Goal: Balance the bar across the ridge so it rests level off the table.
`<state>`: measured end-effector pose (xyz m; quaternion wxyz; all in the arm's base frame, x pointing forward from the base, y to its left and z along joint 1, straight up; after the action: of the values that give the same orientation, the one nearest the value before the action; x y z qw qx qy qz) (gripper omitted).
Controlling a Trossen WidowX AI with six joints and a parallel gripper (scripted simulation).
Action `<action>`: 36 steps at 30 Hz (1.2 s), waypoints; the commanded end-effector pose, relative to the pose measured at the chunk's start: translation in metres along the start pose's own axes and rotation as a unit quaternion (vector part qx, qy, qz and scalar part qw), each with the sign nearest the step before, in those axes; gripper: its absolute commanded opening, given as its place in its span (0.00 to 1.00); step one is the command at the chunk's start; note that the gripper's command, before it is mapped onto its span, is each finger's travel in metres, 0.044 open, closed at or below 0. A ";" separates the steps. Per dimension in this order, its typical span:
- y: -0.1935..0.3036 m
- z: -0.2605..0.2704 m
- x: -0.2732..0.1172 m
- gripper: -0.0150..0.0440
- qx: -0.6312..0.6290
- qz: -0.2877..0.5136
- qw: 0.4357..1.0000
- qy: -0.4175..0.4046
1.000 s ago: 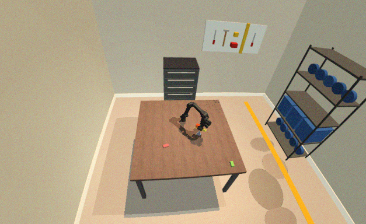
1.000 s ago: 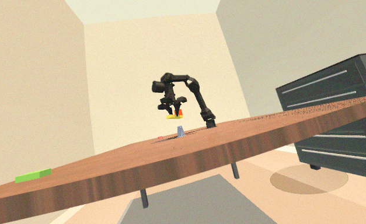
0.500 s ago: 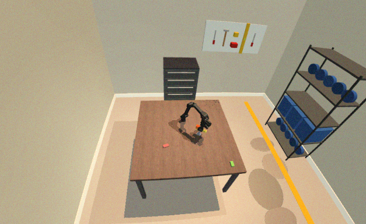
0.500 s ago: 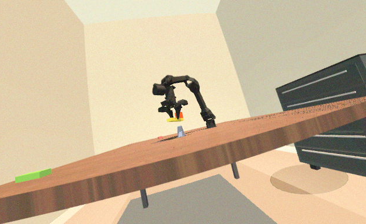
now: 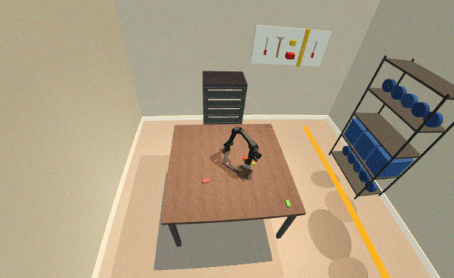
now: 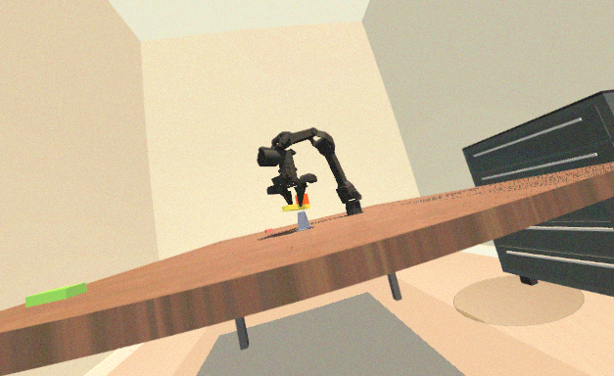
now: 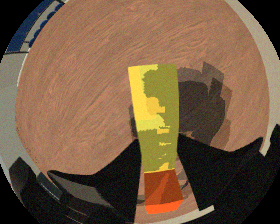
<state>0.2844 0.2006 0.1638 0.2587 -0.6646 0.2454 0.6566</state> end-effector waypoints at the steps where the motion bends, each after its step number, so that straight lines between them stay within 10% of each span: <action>1: 0.000 0.000 0.000 0.25 0.003 -0.002 1.000 0.001; 36: 0.000 0.000 0.003 0.25 0.003 -0.002 1.000 0.001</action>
<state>0.2843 0.2006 0.1605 0.2592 -0.6650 0.2448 0.6562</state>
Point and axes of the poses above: the point midway between the two fingers, 35 mm back from their tips, its own x axis out along the fingers, its own z axis across the jaws, y = z × x, the point moved 4 cm from there along -x, back along the fingers, and after that the axes turned 8 degrees about x, right-handed, at the moved point
